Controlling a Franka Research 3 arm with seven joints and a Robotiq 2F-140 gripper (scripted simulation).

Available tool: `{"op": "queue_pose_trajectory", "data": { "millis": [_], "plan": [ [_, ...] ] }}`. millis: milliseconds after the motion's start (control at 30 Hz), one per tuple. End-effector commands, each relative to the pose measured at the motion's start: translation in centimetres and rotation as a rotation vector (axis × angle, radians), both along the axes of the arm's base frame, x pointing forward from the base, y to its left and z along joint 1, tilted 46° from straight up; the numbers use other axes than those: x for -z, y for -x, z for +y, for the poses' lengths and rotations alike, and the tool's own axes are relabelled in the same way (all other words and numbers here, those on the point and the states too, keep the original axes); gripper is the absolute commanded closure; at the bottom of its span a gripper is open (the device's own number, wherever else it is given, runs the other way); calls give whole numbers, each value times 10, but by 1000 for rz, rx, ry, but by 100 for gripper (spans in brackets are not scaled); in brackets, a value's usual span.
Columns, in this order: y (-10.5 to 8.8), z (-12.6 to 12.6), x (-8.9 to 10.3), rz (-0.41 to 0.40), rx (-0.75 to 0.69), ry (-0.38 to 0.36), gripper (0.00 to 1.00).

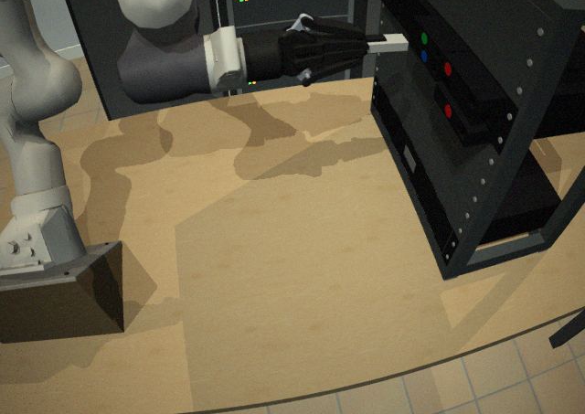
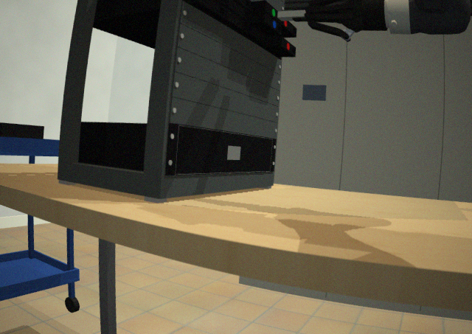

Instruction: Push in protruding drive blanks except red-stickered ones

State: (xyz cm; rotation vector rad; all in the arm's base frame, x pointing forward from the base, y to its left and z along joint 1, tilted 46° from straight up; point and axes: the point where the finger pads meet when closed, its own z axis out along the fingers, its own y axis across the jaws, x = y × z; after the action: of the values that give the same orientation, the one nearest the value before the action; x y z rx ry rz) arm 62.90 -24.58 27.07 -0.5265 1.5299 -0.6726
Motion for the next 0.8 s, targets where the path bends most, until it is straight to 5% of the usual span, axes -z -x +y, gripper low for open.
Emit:
{"op": "queue_pose_trajectory", "data": {
  "millis": [0, 233, 600, 767],
  "plan": [
    [10, -2, 9, -1, 0, 6, 100],
    [24, -6, 23, -1, 0, 6, 100],
    [-14, -9, 23, -1, 0, 6, 100],
    [-15, -10, 23, -1, 0, 6, 100]
  ]
}}
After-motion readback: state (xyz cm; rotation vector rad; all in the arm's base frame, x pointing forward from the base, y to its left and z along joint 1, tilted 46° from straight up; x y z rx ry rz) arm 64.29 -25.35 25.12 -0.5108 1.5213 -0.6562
